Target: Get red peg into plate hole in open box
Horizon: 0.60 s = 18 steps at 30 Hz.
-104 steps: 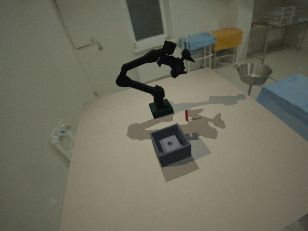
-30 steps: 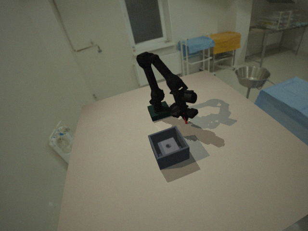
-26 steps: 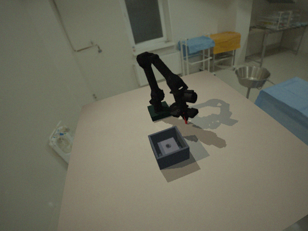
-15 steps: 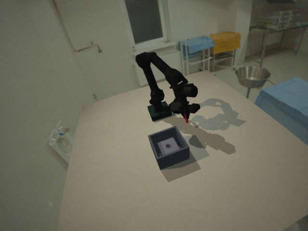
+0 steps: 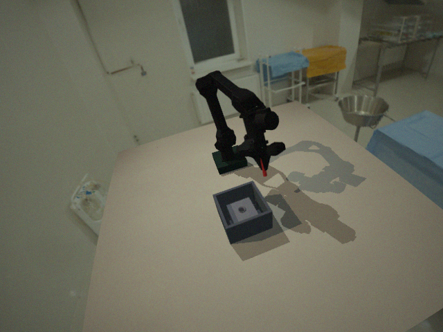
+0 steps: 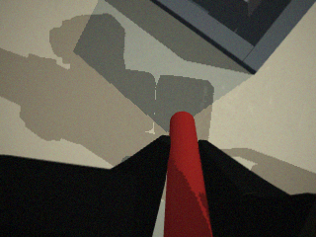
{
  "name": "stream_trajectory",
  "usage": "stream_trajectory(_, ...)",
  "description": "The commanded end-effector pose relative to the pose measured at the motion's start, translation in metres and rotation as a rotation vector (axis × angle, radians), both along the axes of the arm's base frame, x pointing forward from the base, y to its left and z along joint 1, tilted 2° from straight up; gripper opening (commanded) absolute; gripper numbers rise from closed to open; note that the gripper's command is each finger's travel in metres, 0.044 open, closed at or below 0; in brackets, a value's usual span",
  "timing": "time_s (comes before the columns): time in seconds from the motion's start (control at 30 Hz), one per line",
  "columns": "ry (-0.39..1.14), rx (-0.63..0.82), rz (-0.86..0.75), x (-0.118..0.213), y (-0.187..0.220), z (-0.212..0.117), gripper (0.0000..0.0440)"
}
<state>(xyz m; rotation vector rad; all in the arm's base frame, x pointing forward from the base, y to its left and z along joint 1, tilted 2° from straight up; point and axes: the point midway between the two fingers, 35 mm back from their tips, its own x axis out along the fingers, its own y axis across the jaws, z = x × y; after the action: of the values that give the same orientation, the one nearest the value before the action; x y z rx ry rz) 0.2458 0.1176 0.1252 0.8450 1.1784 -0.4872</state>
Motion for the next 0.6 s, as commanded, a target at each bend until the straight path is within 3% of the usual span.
stream_trajectory(0.0,-0.02,-0.022,-0.027,0.014,-0.014,0.007,0.0)
stream_trajectory(0.57,-0.039,-0.059,-0.149,0.057,-0.067,0.003,0.0)
